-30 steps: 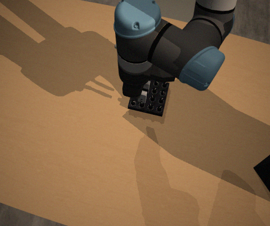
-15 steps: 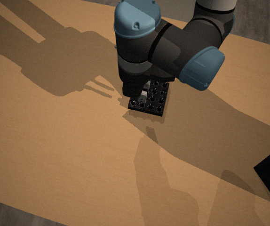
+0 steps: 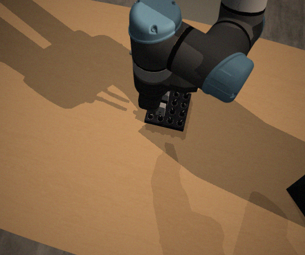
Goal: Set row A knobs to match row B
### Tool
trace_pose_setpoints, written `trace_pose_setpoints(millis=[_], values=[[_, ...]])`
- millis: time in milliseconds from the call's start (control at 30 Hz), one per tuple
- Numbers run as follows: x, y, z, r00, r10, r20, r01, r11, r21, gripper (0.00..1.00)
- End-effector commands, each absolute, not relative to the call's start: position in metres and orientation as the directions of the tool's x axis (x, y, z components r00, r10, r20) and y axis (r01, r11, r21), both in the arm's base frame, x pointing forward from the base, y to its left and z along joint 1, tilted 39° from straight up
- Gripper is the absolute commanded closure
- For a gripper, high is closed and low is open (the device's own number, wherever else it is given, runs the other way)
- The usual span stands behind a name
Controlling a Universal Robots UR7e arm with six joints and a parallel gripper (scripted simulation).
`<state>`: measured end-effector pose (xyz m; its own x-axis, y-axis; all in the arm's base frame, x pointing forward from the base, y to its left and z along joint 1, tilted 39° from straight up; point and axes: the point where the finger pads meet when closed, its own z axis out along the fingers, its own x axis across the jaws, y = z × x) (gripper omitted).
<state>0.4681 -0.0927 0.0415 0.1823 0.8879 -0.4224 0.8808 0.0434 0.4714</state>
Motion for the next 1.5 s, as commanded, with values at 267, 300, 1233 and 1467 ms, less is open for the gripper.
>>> trace_pose_setpoints(millis=[267, 300, 1233, 1467], values=[[0.472, -0.096, 0.036, 0.182, 0.888, -0.422, 0.881, 0.044, 0.472, 0.54], [0.472, -0.096, 0.036, 0.182, 0.888, -0.422, 0.881, 0.044, 0.472, 0.54], [0.486, -0.11, 0.012, 0.182, 0.888, -0.422, 0.881, 0.044, 0.472, 0.54], [0.487, -0.111, 0.01, 0.182, 0.888, -0.422, 0.881, 0.044, 0.472, 0.54]])
